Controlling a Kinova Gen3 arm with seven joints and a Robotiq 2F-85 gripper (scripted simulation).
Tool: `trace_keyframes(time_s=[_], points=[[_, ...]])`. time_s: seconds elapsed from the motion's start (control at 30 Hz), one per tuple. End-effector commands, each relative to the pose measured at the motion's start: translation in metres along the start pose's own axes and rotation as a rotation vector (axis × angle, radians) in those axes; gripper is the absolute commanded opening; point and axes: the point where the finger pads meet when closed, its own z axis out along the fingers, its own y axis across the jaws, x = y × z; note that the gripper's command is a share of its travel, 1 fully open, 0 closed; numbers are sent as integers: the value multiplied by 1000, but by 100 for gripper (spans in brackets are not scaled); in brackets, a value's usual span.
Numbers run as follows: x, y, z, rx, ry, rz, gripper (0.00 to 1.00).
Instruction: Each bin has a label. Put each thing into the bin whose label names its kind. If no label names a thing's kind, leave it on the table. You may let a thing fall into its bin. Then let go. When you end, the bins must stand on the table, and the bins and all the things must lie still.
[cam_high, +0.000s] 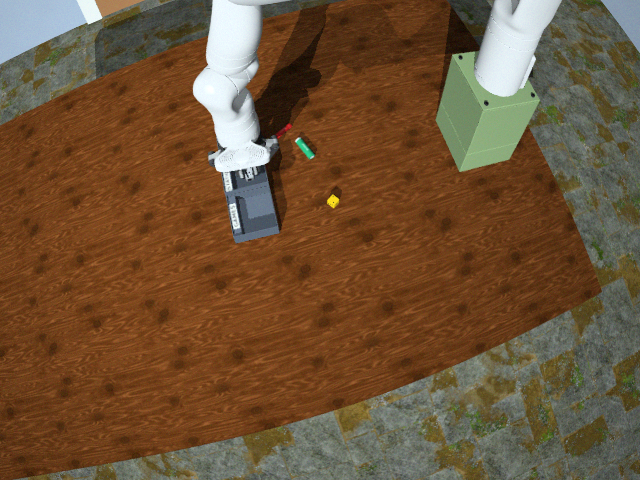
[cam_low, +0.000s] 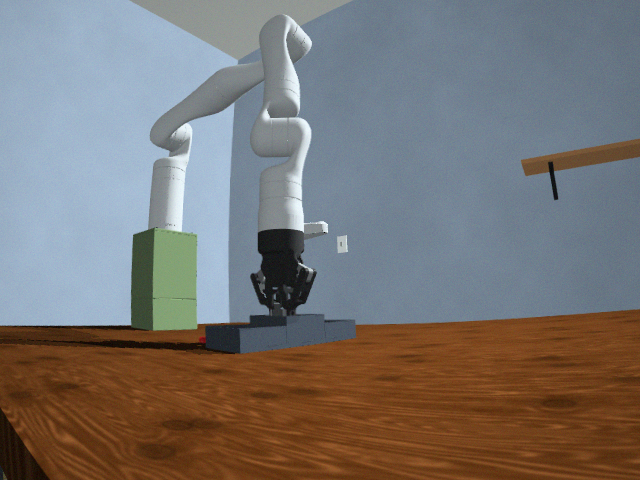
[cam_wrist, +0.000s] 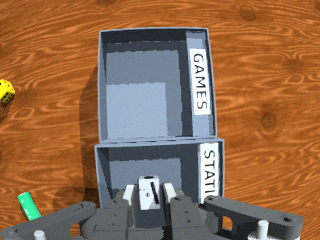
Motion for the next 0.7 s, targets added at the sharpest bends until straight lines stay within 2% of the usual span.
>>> trace_keyframes(time_s=[0.0,0.43,0.67], points=[[0,1,-1,-2,0,0,30],[0,1,-1,-2,0,0,30],[0,1,-10,-2,0,0,30]])
